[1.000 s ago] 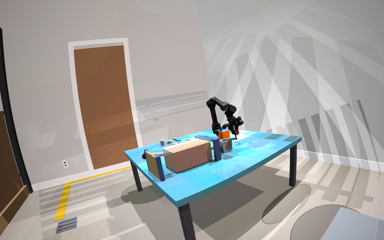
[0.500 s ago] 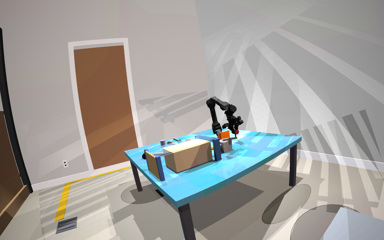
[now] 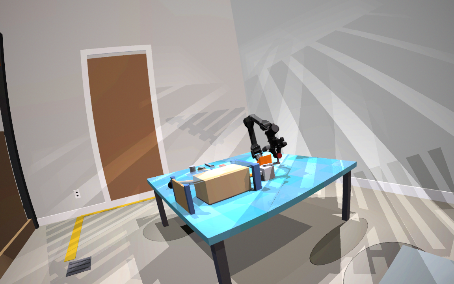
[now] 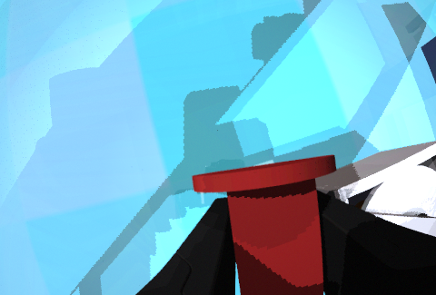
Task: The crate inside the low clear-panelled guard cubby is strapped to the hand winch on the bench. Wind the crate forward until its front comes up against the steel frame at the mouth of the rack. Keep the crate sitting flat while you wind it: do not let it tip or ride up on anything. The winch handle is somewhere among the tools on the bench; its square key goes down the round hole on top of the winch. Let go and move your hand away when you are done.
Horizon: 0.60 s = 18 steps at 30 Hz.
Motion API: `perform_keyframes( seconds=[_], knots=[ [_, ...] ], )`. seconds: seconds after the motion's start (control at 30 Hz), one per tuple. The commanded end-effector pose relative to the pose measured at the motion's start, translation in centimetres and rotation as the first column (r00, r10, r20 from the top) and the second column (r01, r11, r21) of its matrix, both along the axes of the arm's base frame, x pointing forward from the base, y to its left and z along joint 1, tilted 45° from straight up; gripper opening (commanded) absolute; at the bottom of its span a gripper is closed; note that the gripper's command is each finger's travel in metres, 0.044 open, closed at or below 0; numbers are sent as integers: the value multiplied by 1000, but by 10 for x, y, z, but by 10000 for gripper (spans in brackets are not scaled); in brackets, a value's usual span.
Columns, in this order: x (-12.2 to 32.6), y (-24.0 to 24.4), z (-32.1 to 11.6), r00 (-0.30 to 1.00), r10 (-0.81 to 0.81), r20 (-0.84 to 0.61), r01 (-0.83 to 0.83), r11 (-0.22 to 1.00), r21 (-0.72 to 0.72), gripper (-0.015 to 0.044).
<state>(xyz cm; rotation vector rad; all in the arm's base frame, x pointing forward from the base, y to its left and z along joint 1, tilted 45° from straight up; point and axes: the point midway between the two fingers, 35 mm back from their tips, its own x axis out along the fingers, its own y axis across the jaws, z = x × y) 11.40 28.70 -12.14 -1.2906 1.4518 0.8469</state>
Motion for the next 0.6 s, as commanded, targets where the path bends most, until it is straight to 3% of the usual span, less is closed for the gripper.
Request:
perform_keyframes(
  seconds=[0.0,0.57],
  knots=[
    [-6,-11,6,1000,0,-10,0,1000,-23,0],
    [-11,-25,19,1000,0,-11,0,1000,-24,0]
  ],
)
